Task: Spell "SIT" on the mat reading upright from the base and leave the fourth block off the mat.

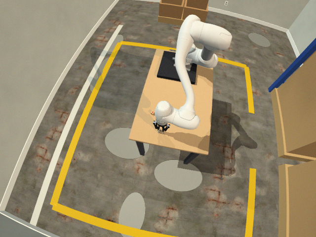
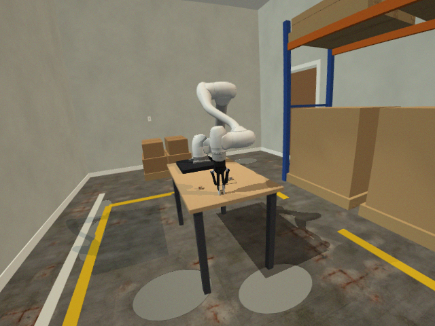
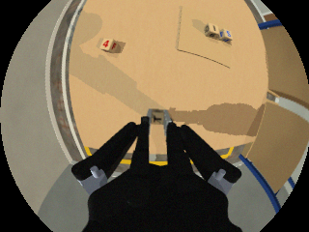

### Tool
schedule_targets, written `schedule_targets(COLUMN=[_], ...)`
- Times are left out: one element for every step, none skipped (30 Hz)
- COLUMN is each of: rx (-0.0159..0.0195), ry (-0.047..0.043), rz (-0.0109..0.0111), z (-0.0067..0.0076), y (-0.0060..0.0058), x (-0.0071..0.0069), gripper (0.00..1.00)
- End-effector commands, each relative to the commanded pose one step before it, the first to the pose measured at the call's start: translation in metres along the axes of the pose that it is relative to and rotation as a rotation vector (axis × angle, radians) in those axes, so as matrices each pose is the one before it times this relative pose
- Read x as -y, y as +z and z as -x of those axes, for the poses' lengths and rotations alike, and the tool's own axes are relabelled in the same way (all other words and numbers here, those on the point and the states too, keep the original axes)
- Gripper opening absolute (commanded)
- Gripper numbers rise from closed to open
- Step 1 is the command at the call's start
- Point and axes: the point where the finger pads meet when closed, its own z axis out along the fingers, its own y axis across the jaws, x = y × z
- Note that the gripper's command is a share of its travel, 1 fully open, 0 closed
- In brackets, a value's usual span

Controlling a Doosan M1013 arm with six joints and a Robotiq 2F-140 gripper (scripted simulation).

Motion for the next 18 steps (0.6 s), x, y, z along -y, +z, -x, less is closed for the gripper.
schedule_targets(rx=[-0.00001, 0.00000, 0.00000, 0.00000, 0.00000, 0.00000, 0.00000, 0.00000, 0.00000, 0.00000, 0.00000, 0.00000, 0.00000, 0.00000, 0.00000, 0.00000, 0.00000, 0.00000], ry=[-0.00003, 0.00000, 0.00000, 0.00000, 0.00000, 0.00000, 0.00000, 0.00000, 0.00000, 0.00000, 0.00000, 0.00000, 0.00000, 0.00000, 0.00000, 0.00000, 0.00000, 0.00000], rz=[0.00018, 0.00000, 0.00000, 0.00000, 0.00000, 0.00000, 0.00000, 0.00000, 0.00000, 0.00000, 0.00000, 0.00000, 0.00000, 0.00000, 0.00000, 0.00000, 0.00000, 0.00000], z=[-0.00006, 0.00000, 0.00000, 0.00000, 0.00000, 0.00000, 0.00000, 0.00000, 0.00000, 0.00000, 0.00000, 0.00000, 0.00000, 0.00000, 0.00000, -0.00001, -0.00001, 0.00000], y=[-0.00008, 0.00000, 0.00000, 0.00000, 0.00000, 0.00000, 0.00000, 0.00000, 0.00000, 0.00000, 0.00000, 0.00000, -0.00006, -0.00040, -0.00099, -0.00176, -0.00264, -0.00358], x=[-0.00004, 0.00000, 0.00000, 0.00000, 0.00000, 0.00000, 0.00000, 0.00000, 0.00000, 0.00000, 0.00000, 0.00000, 0.00000, 0.00000, 0.00000, 0.00000, 0.00000, 0.00000], gripper=[0.13, 0.13, 0.13, 0.13, 0.13, 0.13, 0.13, 0.13, 0.13, 0.13, 0.13, 0.13, 0.13, 0.13, 0.13, 0.13, 0.13, 0.13])
